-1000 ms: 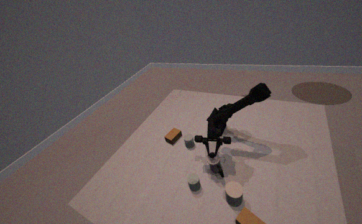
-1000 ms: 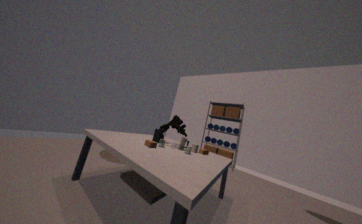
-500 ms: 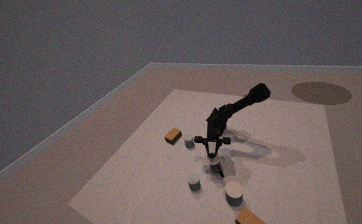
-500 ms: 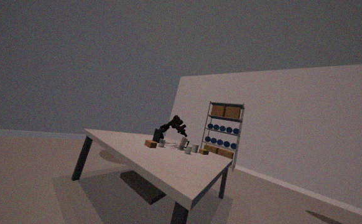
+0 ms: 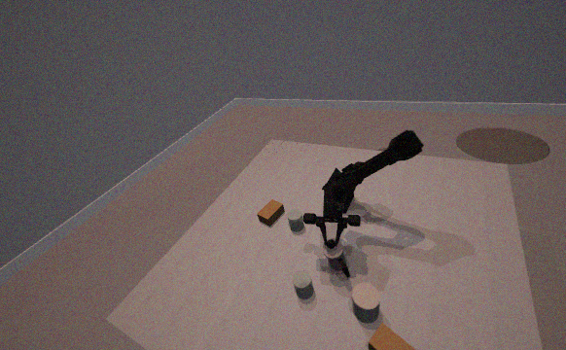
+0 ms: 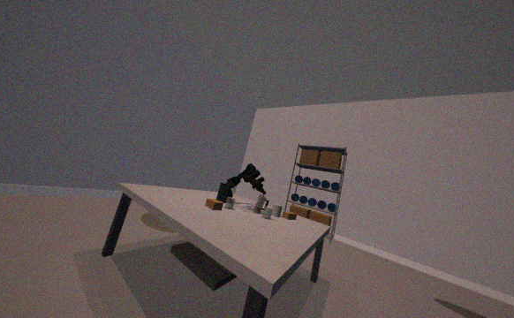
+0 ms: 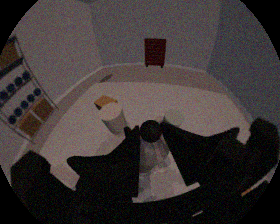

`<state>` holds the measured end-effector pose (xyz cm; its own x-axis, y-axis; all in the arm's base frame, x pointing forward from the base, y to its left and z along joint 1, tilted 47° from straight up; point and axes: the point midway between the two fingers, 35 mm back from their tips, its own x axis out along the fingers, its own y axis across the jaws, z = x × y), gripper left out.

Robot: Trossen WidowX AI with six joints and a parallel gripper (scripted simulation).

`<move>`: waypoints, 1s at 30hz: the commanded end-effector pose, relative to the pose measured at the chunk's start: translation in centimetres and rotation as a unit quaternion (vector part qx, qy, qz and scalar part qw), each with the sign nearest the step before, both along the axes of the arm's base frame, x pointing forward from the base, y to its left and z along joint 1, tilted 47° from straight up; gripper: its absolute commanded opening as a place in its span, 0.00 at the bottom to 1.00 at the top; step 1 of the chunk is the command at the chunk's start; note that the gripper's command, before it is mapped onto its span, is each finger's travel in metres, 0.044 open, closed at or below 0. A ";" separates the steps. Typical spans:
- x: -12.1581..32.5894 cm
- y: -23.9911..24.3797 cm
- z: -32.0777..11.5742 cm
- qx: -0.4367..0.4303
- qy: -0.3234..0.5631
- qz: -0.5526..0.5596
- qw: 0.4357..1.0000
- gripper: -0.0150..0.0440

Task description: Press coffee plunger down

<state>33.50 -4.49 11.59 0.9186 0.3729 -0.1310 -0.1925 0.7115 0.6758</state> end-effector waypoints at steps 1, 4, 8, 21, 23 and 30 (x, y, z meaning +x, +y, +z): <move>0.0 0.3 -0.3 0.007 0.007 0.005 1.000 0.46; 0.1 0.3 -0.3 0.007 0.007 0.005 1.000 0.46; 0.1 0.0 0.0 0.000 0.000 0.001 1.000 0.46; 0.1 0.0 0.0 0.000 0.000 0.001 1.000 0.77; 0.1 0.0 0.0 0.000 0.000 0.001 1.000 0.86; 0.0 -0.1 0.1 0.000 0.001 0.001 1.000 1.00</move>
<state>33.54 -4.41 11.58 0.9163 0.3786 -0.1309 -0.1955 0.7077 0.6789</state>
